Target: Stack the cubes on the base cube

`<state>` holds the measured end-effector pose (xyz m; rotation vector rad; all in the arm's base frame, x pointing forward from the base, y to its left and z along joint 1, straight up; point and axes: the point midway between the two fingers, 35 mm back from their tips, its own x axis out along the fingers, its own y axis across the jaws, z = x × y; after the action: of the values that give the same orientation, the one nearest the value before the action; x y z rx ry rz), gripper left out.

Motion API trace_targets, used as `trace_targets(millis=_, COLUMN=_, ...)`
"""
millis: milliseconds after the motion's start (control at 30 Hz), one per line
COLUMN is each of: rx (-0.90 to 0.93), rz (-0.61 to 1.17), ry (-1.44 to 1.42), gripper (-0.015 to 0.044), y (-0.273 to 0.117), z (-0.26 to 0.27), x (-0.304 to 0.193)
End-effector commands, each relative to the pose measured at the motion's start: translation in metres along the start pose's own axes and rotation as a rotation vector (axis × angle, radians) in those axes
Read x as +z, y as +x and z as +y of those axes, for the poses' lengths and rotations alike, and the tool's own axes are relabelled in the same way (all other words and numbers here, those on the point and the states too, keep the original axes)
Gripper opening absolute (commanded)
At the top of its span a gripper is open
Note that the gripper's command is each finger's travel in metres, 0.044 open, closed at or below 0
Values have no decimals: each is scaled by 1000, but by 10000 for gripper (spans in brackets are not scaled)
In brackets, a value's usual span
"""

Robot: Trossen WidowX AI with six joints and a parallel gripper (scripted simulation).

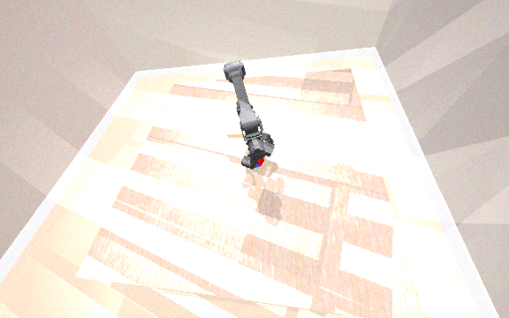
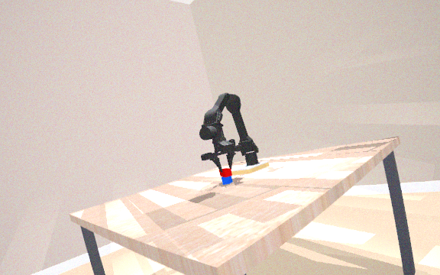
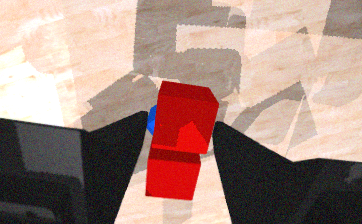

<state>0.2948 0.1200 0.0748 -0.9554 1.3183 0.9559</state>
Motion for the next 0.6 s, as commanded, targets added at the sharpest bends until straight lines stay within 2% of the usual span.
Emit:
trace_targets(millis=0, rx=-6, rz=-5, ry=0, gripper=205, y=-8, z=-1, x=1)
trace_targets(millis=567, rx=-6, rz=-5, ry=0, gripper=205, y=-28, z=-1, x=1)
